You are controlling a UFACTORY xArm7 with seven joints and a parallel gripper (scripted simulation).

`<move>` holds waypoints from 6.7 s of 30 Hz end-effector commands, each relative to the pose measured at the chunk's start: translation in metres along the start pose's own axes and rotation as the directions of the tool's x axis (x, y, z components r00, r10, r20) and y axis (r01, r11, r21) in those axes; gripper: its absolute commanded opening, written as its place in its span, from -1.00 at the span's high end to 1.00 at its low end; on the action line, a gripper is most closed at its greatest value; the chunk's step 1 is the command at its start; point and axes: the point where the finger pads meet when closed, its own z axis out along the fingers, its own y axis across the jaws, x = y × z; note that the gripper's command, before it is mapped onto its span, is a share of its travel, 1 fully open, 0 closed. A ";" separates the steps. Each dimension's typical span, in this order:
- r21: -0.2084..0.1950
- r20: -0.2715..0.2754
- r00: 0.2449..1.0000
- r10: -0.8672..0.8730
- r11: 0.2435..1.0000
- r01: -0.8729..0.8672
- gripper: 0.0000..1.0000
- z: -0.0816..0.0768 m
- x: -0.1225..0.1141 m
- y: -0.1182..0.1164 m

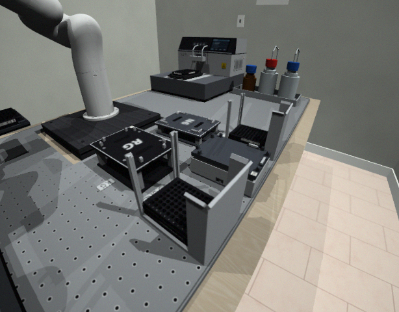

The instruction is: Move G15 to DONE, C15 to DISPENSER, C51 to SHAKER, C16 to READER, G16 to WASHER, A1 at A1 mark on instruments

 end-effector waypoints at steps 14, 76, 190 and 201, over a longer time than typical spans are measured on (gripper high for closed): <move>-0.004 0.004 1.000 0.000 1.000 0.000 -1.00 0.009 -0.001 0.001; -0.004 0.004 1.000 0.000 1.000 0.000 -1.00 0.032 -0.001 0.001; -0.004 0.004 1.000 0.000 1.000 0.000 1.00 0.033 -0.001 0.001; -0.004 0.004 1.000 0.000 1.000 0.000 1.00 0.029 -0.001 0.001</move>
